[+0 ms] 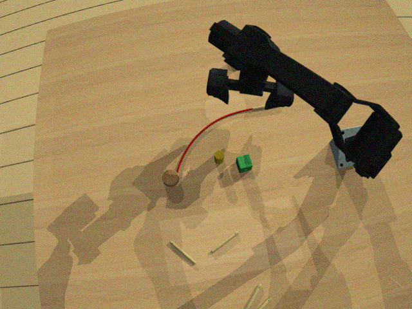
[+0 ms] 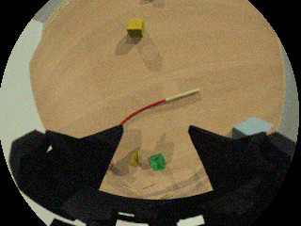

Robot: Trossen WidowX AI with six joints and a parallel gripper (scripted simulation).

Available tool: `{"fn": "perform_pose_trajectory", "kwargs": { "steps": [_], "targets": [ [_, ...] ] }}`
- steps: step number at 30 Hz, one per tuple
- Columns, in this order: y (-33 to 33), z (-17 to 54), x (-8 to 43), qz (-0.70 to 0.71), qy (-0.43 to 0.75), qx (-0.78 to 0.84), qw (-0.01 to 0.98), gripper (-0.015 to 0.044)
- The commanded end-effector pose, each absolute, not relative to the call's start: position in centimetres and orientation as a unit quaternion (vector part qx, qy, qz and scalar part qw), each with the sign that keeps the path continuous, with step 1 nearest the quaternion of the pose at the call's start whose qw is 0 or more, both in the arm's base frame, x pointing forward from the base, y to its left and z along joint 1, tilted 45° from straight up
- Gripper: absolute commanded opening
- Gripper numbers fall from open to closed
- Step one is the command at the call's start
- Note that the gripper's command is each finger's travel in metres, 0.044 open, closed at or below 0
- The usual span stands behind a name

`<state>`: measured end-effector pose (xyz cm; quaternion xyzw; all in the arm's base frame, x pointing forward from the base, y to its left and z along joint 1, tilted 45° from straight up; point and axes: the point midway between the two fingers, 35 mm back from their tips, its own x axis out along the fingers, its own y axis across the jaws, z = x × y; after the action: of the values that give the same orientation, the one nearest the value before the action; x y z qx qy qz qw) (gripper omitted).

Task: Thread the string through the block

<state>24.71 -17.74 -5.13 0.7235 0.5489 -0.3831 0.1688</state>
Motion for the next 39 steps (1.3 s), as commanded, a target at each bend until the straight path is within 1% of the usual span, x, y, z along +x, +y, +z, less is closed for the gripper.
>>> {"fn": "perform_pose_trajectory", "kwargs": {
  "steps": [1,6,7,26,38,39],
  "targets": [
    [-18.37,-6.98,21.75,-0.591,0.328,0.715,-0.177,0.0440],
    [-18.55,-7.24,21.24,-0.631,0.242,0.683,-0.276,0.0440],
    [-18.57,-7.26,21.20,-0.634,0.236,0.680,-0.282,0.0440],
    [-18.57,-7.26,21.19,-0.634,0.236,0.680,-0.283,0.0440],
    [-18.57,-7.26,21.19,-0.634,0.236,0.680,-0.283,0.0125],
    [-18.57,-7.26,21.19,-0.634,0.236,0.680,-0.283,0.0124]
  ]
}}
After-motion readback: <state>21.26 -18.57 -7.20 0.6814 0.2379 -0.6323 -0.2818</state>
